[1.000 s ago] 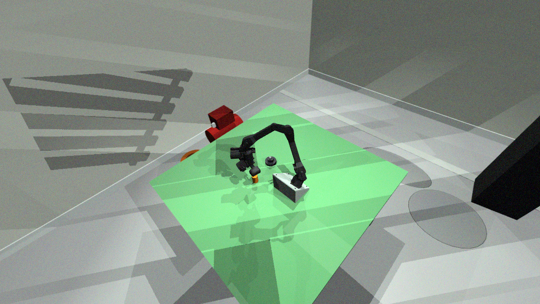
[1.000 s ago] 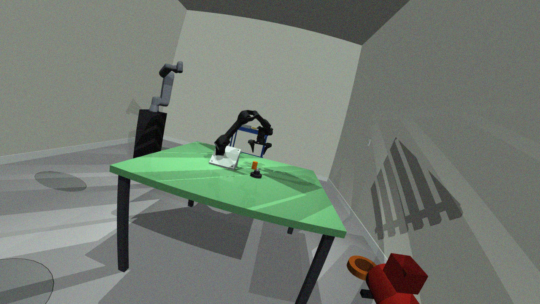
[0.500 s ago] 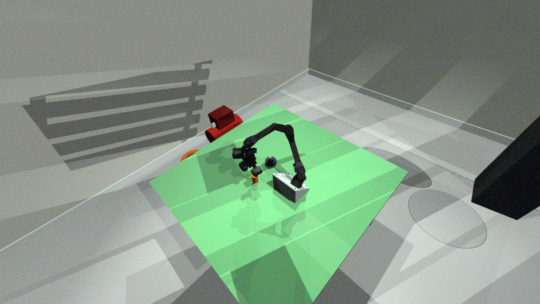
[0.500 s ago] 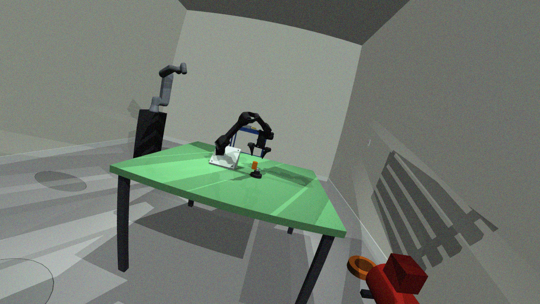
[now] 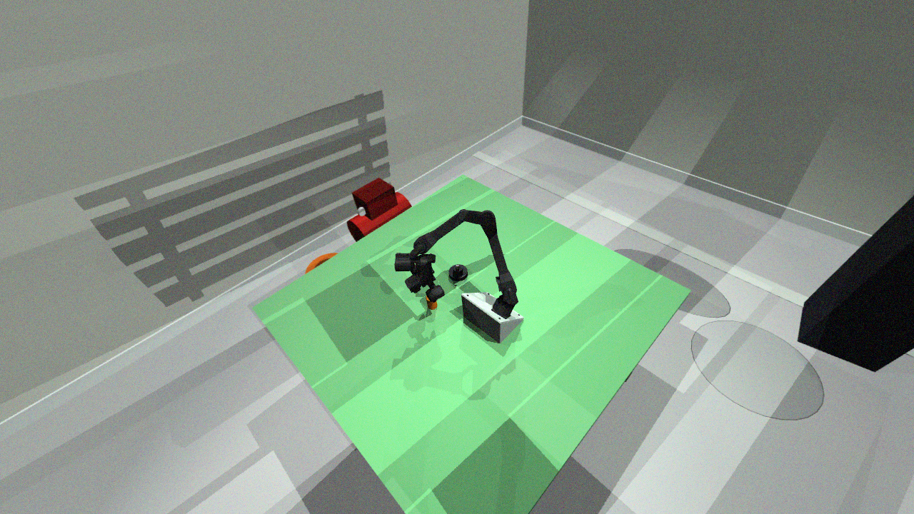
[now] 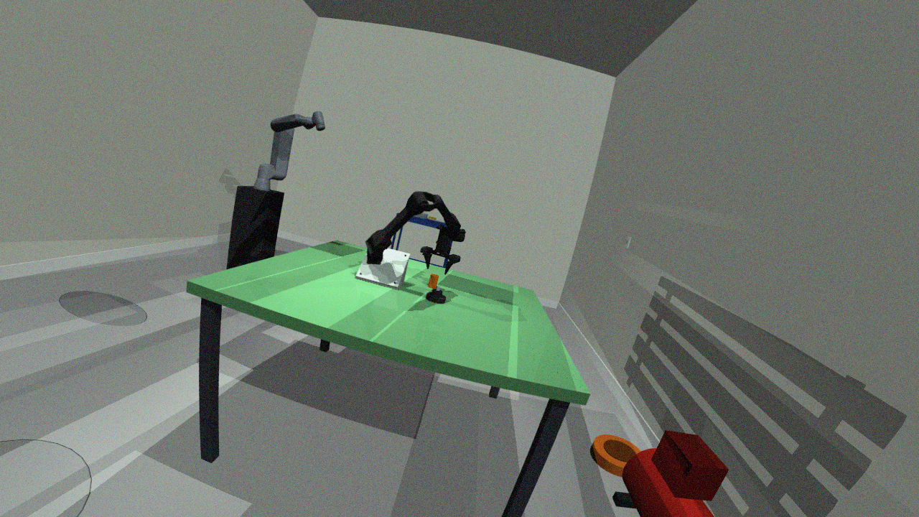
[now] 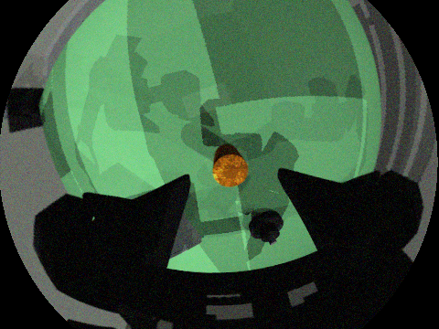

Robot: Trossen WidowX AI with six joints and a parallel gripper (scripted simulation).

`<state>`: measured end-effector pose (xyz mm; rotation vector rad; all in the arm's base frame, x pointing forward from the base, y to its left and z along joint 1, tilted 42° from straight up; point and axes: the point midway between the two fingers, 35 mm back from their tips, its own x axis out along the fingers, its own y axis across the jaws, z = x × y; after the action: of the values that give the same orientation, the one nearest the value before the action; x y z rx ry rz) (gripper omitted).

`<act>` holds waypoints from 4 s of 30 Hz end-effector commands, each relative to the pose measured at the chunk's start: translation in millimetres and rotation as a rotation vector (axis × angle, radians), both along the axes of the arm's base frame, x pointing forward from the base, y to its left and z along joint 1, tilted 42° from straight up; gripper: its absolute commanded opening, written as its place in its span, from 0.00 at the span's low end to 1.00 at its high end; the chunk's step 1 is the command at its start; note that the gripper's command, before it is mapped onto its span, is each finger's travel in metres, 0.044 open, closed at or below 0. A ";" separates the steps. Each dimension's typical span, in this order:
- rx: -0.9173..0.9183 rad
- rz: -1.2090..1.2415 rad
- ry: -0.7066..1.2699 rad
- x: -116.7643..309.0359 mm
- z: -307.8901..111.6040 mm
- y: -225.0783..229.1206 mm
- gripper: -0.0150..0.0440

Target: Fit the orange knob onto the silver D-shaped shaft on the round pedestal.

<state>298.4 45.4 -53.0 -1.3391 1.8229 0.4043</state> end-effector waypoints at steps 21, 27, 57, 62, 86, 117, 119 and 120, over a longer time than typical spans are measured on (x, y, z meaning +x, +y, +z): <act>-0.008 0.004 0.013 -6.2 -31.3 -27.9 1.00; -0.009 0.004 0.013 -7.7 -38.3 -34.3 1.00; -0.011 0.003 0.013 -11.3 -51.0 -46.5 0.50; -0.010 0.003 0.013 -9.8 -48.2 -43.5 0.34; -0.004 0.003 0.015 3.8 54.8 45.1 0.25; -0.243 0.378 -0.369 -11.1 94.5 80.7 0.25; -0.267 0.415 -0.408 -12.5 99.0 84.3 0.25; -0.278 0.432 -0.427 -13.2 101.2 86.1 0.25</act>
<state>288.3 125.9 39.5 -1.7998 1.3608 0.1266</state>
